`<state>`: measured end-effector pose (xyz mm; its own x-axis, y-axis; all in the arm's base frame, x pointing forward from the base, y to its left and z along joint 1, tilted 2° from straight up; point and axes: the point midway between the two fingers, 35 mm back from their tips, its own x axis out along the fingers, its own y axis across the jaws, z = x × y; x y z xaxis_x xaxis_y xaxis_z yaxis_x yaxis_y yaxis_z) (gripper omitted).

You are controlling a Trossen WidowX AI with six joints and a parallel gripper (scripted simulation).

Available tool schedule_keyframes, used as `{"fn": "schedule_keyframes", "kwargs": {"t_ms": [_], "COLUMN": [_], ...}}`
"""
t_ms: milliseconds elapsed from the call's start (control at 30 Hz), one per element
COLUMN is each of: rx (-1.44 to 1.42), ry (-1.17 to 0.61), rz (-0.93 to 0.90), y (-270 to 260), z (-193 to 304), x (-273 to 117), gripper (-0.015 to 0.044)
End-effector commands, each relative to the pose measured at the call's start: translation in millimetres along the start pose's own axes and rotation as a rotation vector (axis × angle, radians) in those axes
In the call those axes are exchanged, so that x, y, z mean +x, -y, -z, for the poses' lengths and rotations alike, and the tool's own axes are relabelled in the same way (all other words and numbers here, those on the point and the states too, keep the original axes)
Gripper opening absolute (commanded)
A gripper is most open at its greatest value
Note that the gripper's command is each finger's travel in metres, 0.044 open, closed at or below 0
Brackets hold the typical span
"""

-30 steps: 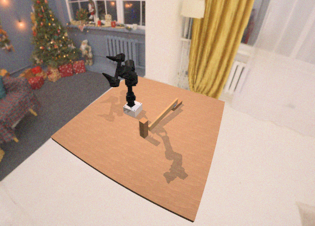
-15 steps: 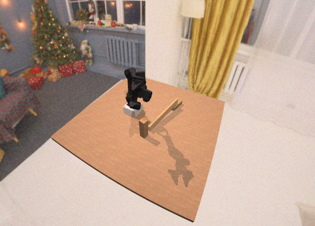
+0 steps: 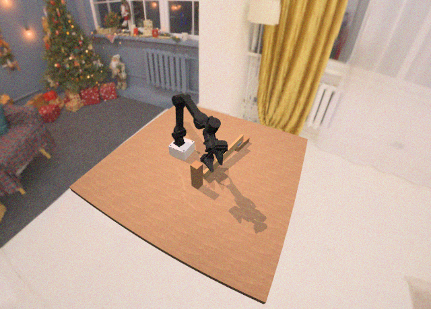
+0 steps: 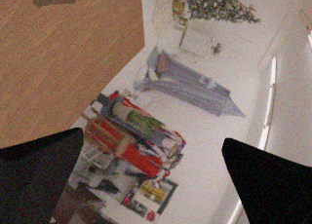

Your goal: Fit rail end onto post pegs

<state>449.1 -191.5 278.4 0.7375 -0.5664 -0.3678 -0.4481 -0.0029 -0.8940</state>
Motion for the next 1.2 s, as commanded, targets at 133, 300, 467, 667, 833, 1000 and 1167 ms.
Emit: {"fn": "schedule_keyframes", "kwargs": {"t_ms": [133,300,467,667,833,1000,1167], "rx": [-0.103,-0.194,-0.282,-0.308,-0.308,-0.308,-0.308], "ry": [0.256,0.399,0.510,0.535,0.535,0.535,0.535], "rz": [-0.369,-0.642,-0.927,-1.015,-1.015,-1.015,-1.015], "y": [-105,-176,-238,-256,-258,-265,-272], "z": [-80,-116,-134,-133,-134,-136,-139], "x": [-17,-54,-105,-125,-124,-120,-116], "gripper": [0.0440,0.0440,0.0440,0.0440,0.0440,0.0440,0.0440]}}
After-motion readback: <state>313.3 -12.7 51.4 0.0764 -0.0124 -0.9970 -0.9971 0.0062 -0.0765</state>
